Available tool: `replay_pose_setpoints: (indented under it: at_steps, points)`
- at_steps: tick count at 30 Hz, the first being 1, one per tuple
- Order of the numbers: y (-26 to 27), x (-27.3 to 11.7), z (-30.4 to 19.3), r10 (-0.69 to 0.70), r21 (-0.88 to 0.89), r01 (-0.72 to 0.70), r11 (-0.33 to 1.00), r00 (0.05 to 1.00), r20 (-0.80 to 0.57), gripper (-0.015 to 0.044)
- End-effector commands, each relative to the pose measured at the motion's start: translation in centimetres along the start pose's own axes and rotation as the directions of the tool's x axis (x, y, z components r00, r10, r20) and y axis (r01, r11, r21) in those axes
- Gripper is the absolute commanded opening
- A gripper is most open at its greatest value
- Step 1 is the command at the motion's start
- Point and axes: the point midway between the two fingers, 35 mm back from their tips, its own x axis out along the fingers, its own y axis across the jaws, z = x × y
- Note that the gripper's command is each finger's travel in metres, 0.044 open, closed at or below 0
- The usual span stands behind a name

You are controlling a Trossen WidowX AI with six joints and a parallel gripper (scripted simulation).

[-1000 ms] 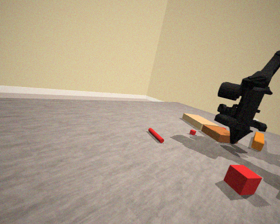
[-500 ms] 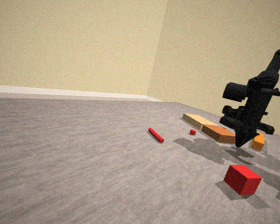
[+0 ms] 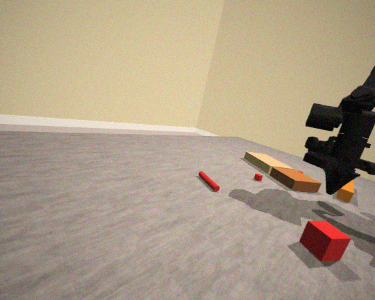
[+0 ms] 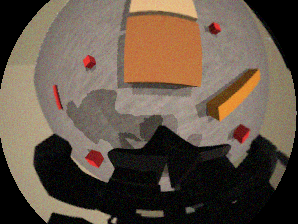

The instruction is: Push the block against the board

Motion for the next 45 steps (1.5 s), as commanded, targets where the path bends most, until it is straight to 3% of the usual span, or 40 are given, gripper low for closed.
replay_pose_setpoints:
  at_steps: [1,15,21,45]
  points:
    - [0.3,-3.2,0.7,0.016,0.019,-0.016,1.000,1.000,0.015,0.0000]
    - [0.0,-3.1,3.4,0.015,0.014,-0.016,1.000,1.000,0.016,0.0000]
    - [-0.1,2.2,3.5,0.012,0.013,-0.012,1.000,1.000,0.017,0.0000]
    - [0.2,2.1,6.5,0.013,0.015,-0.013,1.000,1.000,0.017,0.0000]
